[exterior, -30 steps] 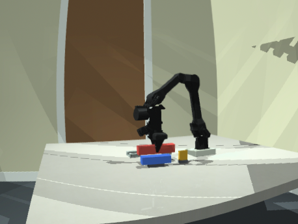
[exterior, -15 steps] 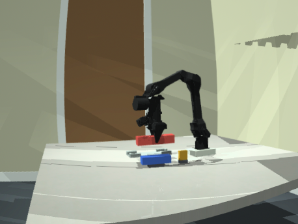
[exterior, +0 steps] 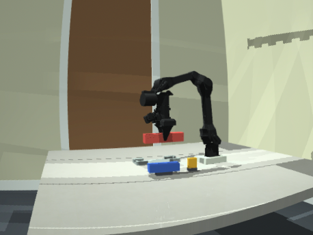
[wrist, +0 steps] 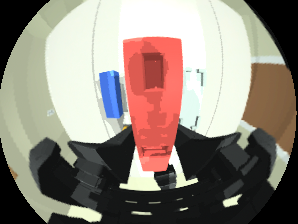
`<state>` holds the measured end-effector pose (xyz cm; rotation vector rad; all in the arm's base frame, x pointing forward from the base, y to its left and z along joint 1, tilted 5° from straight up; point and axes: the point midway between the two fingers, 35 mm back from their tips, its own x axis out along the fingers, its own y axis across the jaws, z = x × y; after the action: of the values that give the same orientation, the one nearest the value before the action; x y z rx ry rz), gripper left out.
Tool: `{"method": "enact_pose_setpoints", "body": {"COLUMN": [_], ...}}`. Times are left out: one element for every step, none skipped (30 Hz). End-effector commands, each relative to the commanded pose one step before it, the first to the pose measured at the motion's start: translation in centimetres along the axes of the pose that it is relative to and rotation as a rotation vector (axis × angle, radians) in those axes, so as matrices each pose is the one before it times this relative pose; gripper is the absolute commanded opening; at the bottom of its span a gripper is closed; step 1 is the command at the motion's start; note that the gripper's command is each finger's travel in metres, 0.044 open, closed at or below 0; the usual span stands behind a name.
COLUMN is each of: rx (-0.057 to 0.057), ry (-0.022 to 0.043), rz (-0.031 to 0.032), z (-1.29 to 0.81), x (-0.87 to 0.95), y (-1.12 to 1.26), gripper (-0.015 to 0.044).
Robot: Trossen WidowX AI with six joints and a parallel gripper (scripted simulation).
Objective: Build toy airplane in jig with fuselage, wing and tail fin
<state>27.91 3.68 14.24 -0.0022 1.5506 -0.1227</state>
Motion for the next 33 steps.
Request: {"method": "enact_pose_setpoints", "body": {"rx": [-0.0024,-0.0014,-0.0014,-0.0014,-0.0014,-0.0014,-0.0014,-0.0009,-0.0009,-0.0009,-0.0009,-0.0009,-0.0009,-0.0009,-0.0009,-0.0009,-0.0009,-0.0015,-0.0015,-0.0015,-0.0015,-0.0015,-0.0015,-0.0015,-0.0015,-0.0015,-0.0015,-0.0015,-0.0015,-0.0015,-0.0015,-0.0015,-0.0015], "ry": [-0.00508,-0.00005,-0.00005,-0.00005,-0.00006,-0.00006,-0.00006,-0.00033,-0.00033,-0.00032,-0.00032,-0.00032,-0.00031,-0.00031,-0.0003,-0.0003,-0.00029,0.00005,0.00005,0.00005,0.00005,0.00006,0.00006,0.00006,0.00007,0.00007,0.00008,0.00008,0.00008,0.00009,0.00009,0.0001,0.0001], "rz": [0.00418,-0.00006,-0.00007,-0.00008,-0.00009,-0.0001,-0.00011,-0.00022,-0.00024,-0.00026,-0.00027,-0.00029,-0.00031,-0.00033,-0.00034,-0.00036,-0.00038,-0.00021,-0.00022,-0.00023,-0.00024,-0.00025,-0.00025,-0.00026,-0.00027,-0.00028,-0.00029,-0.00029,-0.0003,-0.00031,-0.00032,-0.00032,-0.00033], "z": [0.139,0.075,0.071,0.067,0.063,0.059,0.055,0.051,0.047,0.043,0.039,0.034,0.03,0.026,0.022,0.018,0.013,0.009,0.005,0.001,-0.004,-0.008,-0.012,-0.016,-0.02,-0.025,-0.029,-0.033,-0.037,-0.042,-0.046,-0.05,-0.054], "x": [-0.093,0.126,0.126,0.126,0.126,0.126,0.126,0.122,0.122,0.122,0.122,0.122,0.122,0.122,0.122,0.122,0.122,0.127,0.127,0.127,0.127,0.127,0.126,0.126,0.126,0.126,0.126,0.126,0.126,0.126,0.126,0.126,0.126], "y": [-0.616,-0.289,-0.29,-0.292,-0.293,-0.294,-0.295,-0.303,-0.304,-0.305,-0.306,-0.307,-0.307,-0.308,-0.308,-0.309,-0.309,-0.3,-0.3,-0.301,-0.301,-0.301,-0.301,-0.301,-0.301,-0.301,-0.3,-0.3,-0.3,-0.299,-0.299,-0.298,-0.298], "gripper": [0.0,0.0,0.0,0.0,0.0,0.0,0.0,0.0,0.0,0.0,0.0,0.0,0.0,0.0,0.0,0.0,0.0,0.0,0.0,0.0,0.0,0.0,0.0,0.0,0.0,0.0,0.0,0.0,0.0,0.0,0.0,0.0,0.0]}}
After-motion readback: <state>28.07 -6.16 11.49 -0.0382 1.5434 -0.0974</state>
